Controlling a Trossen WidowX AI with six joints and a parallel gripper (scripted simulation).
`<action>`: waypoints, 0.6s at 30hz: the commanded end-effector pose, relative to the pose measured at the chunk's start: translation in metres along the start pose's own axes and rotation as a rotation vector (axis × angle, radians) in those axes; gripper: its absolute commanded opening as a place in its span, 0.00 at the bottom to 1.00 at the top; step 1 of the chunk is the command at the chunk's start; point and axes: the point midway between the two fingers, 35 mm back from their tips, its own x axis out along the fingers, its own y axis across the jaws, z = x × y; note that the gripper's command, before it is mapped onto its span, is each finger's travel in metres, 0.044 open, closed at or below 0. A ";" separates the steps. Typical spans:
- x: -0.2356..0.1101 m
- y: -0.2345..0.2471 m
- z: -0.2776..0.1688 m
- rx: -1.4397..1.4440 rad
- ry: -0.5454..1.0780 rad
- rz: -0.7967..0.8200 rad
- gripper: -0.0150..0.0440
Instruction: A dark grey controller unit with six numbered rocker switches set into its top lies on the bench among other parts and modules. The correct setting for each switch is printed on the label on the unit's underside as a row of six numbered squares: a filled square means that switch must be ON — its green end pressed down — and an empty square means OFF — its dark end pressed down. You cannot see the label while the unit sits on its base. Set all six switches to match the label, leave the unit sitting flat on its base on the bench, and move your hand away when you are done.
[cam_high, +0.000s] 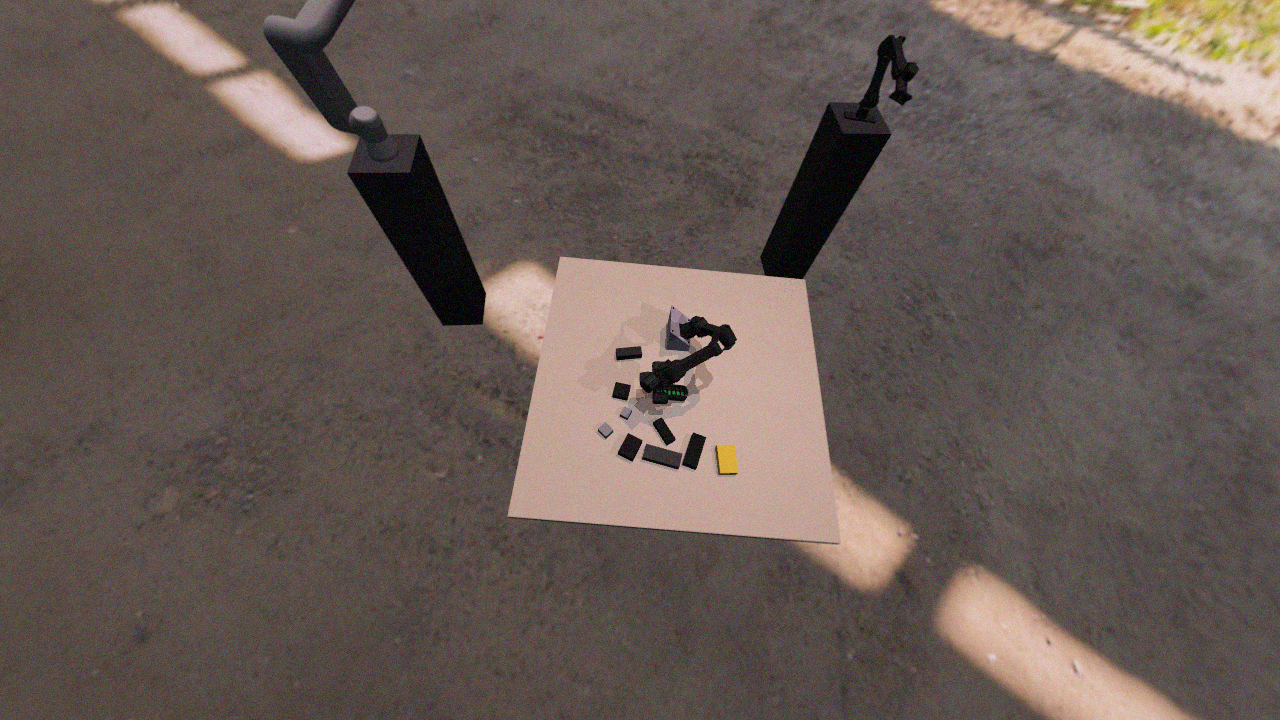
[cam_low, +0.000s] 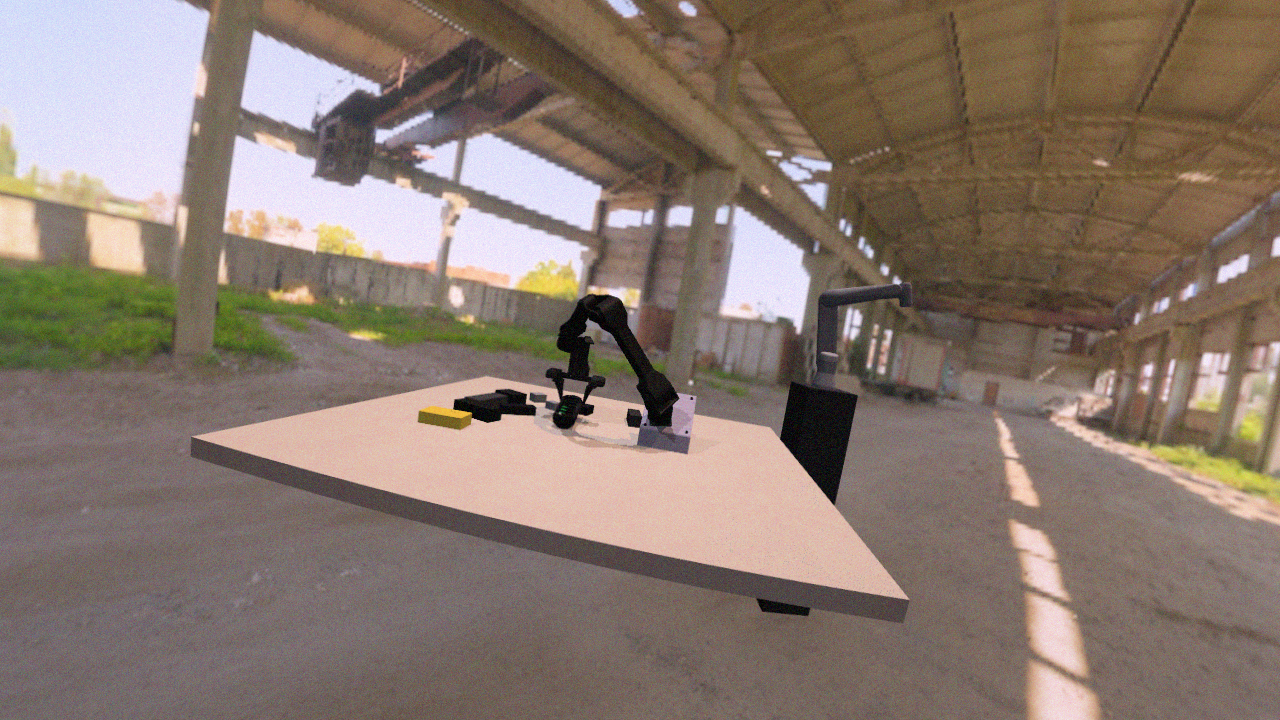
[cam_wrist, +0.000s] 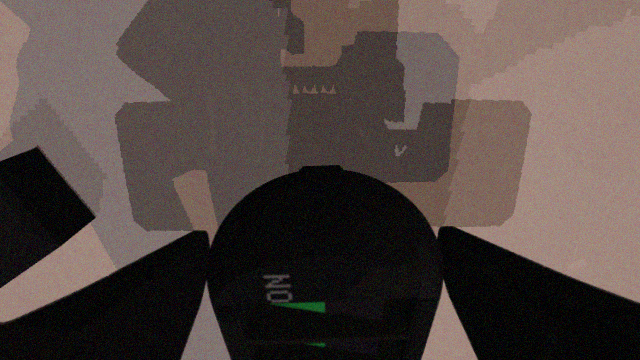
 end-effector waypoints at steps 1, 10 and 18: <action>0.007 -0.001 -0.002 0.004 0.015 -0.007 0.83; 0.014 -0.001 0.001 0.003 0.015 -0.007 0.83; 0.019 -0.001 0.003 0.003 0.015 -0.007 0.83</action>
